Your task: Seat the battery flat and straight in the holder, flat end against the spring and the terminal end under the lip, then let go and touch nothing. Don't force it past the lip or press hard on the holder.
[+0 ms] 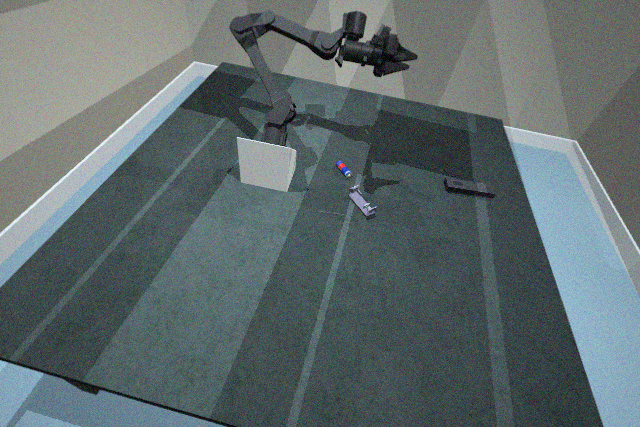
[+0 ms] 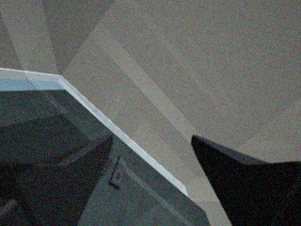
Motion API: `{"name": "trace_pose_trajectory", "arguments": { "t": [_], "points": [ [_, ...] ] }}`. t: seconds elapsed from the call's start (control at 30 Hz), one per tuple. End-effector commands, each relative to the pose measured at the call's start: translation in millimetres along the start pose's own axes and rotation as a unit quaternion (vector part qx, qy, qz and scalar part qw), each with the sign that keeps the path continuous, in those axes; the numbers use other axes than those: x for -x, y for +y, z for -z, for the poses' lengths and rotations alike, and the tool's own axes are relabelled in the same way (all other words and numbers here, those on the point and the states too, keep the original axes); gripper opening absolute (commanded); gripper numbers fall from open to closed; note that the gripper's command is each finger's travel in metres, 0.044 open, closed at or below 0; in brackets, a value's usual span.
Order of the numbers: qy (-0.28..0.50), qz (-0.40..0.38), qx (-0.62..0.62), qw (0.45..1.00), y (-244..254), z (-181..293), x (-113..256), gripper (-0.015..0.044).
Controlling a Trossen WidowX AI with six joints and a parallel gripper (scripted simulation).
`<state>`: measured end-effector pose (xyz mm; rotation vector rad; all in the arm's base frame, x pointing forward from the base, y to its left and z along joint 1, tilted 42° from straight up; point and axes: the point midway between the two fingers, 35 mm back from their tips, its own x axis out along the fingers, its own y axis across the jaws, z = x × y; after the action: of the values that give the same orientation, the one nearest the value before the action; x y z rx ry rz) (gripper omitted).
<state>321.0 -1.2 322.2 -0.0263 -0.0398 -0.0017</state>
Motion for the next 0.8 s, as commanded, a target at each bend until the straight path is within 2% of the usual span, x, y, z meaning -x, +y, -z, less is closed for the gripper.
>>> {"name": "trace_pose_trajectory", "arguments": {
  "t": [0.0, 0.17, 0.23, 0.43, 0.77],
  "points": [
    [0.006, -0.002, 0.008, 1.0, 0, 3, -1, 0.0374],
    [0.138, -0.089, 0.206, 0.965, 12, 79, -16, 0.0242],
    [0.184, -0.144, 0.281, 0.931, 18, 112, -16, 0.0239],
    [0.235, -0.256, 0.385, 0.855, 27, 165, -6, 0.0239],
    [0.239, -0.453, 0.481, 0.711, 43, 232, 29, 0.0239]
  ]
}}
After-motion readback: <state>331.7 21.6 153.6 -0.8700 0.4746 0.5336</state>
